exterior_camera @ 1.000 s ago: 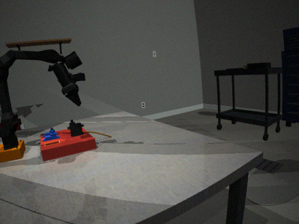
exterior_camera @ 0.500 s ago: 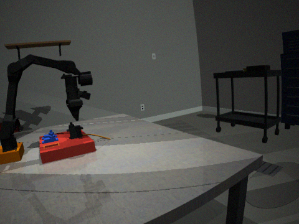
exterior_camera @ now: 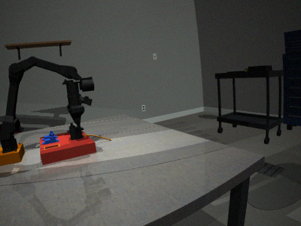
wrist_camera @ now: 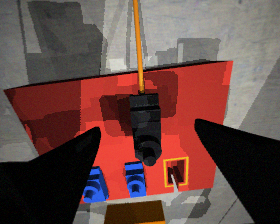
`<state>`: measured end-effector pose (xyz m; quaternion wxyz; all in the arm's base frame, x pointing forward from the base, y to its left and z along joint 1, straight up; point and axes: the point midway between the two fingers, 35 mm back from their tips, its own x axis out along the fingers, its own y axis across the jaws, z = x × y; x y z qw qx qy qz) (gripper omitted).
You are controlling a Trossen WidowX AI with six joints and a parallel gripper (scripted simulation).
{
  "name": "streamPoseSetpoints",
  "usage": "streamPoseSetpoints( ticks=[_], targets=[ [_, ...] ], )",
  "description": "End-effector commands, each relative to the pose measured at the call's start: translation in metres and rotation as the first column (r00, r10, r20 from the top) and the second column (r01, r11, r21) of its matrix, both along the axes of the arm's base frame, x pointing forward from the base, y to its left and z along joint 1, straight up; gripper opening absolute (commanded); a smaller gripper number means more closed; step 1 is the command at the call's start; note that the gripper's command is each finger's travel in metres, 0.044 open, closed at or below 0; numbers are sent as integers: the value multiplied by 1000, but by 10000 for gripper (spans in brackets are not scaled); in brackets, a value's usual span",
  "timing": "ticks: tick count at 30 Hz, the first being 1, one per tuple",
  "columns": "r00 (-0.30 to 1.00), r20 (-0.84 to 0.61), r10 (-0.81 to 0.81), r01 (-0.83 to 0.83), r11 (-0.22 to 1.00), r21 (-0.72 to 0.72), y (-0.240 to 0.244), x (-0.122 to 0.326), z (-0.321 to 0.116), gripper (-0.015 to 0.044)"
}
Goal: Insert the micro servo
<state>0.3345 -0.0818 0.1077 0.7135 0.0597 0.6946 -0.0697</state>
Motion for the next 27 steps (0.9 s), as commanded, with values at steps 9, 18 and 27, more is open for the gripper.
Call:
streamPoseSetpoints(
  ticks=[9, 18, 27],
  targets=[
    [1000, 3, 4, -4, 1000, 3, 0, 1, -17, 440],
    [1000, 3, 4, -4, 1000, 3, 0, 1, -18, 256],
    [1000, 3, 4, -4, 1000, 3, 0, 1, -18, 98]
  ],
)
